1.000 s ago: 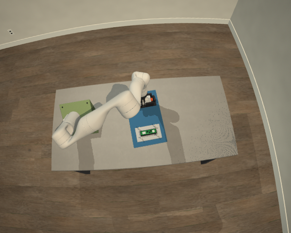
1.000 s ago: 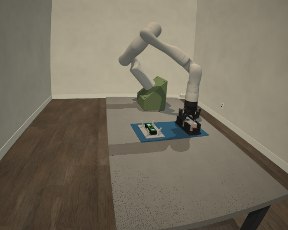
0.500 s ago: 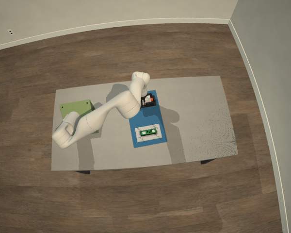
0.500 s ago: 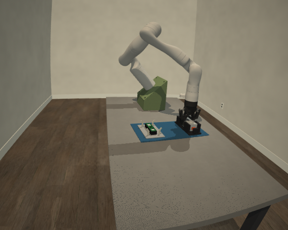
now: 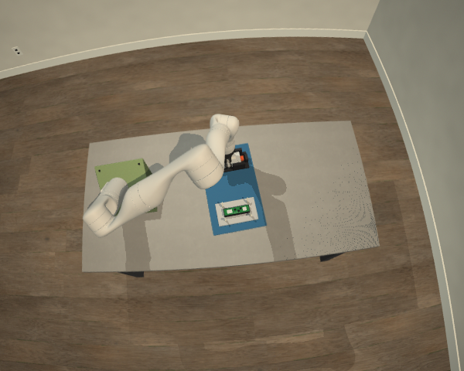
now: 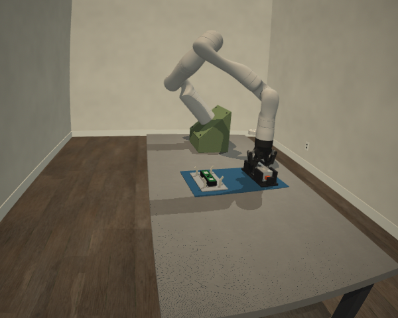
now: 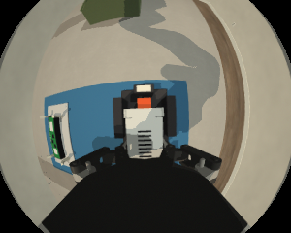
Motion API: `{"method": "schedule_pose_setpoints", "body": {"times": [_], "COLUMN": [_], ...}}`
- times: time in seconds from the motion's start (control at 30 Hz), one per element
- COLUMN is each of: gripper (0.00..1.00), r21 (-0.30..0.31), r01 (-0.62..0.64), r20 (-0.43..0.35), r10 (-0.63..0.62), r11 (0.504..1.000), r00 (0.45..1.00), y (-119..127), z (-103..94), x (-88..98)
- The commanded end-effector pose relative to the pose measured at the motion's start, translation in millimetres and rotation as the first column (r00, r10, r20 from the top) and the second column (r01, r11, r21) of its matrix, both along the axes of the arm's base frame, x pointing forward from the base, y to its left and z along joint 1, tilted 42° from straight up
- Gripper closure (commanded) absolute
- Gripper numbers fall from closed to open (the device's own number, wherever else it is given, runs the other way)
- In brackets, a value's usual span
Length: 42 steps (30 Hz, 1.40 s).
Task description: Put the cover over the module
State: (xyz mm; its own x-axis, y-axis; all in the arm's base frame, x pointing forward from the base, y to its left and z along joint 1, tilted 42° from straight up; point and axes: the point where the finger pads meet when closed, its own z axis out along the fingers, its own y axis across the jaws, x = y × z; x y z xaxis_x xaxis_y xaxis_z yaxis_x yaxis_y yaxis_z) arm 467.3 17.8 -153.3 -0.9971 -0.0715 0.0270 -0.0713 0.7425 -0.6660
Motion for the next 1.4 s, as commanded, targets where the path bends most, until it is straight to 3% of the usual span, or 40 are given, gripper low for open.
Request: {"method": "schedule_pose_setpoints", "body": {"times": [0.0,0.63,0.97,1.23,1.37], "gripper": [1.00,1.00,1.00,1.00,1.00], "r21": [0.001,0.001,0.001,-0.002,-0.002], "r01": [-0.001,-0.001,-0.001,0.002,0.002], "r20": [0.001,0.001,0.001,-0.006,-0.006], "r10": [0.001,0.001,0.001,-0.002,-0.002], "r11": [1.000,1.000,1.000,1.000,1.000], "r00": [1.000,1.000,1.000,1.000,1.000], "y": [1.2,1.1,21.0,20.2,28.2], "z": [0.4,0.5,23.0,22.6,31.6], "x": [0.6,0.6,-0.3,-3.5,-3.9]}}
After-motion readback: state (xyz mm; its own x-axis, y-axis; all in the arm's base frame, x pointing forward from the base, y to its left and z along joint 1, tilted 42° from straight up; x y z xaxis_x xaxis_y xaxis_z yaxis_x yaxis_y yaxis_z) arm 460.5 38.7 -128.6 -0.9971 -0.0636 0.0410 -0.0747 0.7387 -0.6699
